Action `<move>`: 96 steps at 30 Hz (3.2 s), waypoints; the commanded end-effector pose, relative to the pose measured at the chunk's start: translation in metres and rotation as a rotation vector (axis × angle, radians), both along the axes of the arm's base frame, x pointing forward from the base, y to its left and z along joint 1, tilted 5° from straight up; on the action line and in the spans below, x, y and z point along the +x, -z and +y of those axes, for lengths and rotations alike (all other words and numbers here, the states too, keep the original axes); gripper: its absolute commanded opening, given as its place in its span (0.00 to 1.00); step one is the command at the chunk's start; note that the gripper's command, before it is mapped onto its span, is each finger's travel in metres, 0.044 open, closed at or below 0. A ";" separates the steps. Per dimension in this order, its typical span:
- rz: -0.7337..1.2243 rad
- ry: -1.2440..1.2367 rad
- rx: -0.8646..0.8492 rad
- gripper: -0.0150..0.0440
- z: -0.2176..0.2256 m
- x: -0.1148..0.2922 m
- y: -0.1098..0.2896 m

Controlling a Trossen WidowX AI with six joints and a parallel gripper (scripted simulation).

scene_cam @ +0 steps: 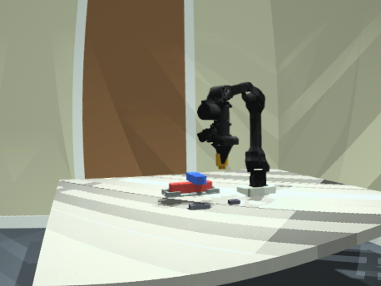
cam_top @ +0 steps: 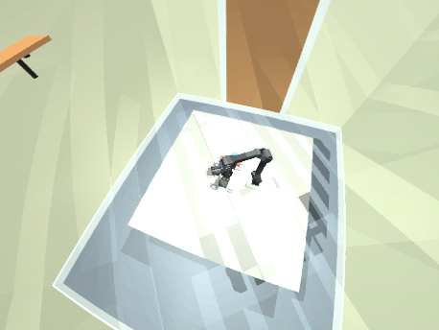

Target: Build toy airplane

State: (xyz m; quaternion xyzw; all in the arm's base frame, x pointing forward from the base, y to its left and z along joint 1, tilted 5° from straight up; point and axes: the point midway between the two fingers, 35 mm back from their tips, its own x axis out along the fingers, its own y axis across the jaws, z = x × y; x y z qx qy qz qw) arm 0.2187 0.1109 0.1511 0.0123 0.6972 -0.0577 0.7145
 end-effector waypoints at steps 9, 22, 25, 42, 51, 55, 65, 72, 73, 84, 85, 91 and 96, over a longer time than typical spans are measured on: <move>-0.002 -0.013 -0.004 0.25 -0.019 0.024 0.002; -0.002 -0.026 -0.005 0.25 -0.045 0.046 0.005; -0.002 -0.029 -0.005 0.25 -0.052 0.051 0.006; -0.004 -0.044 -0.012 0.25 -0.094 0.075 0.009; -0.005 -0.048 -0.016 0.25 -0.118 0.084 0.011; -0.005 -0.050 -0.017 0.25 -0.129 0.088 0.013; -0.003 -0.061 -0.020 0.25 -0.158 0.095 0.016; -0.001 -0.070 -0.022 0.25 -0.179 0.099 0.019; -0.001 -0.071 -0.022 0.25 -0.182 0.100 0.019; 0.001 -0.080 -0.026 0.25 -0.216 0.102 0.023; 0.001 -0.081 -0.026 0.25 -0.219 0.102 0.023; 0.004 -0.091 -0.028 0.25 -0.234 0.102 0.026; 0.004 -0.092 -0.029 0.37 -0.235 0.102 0.025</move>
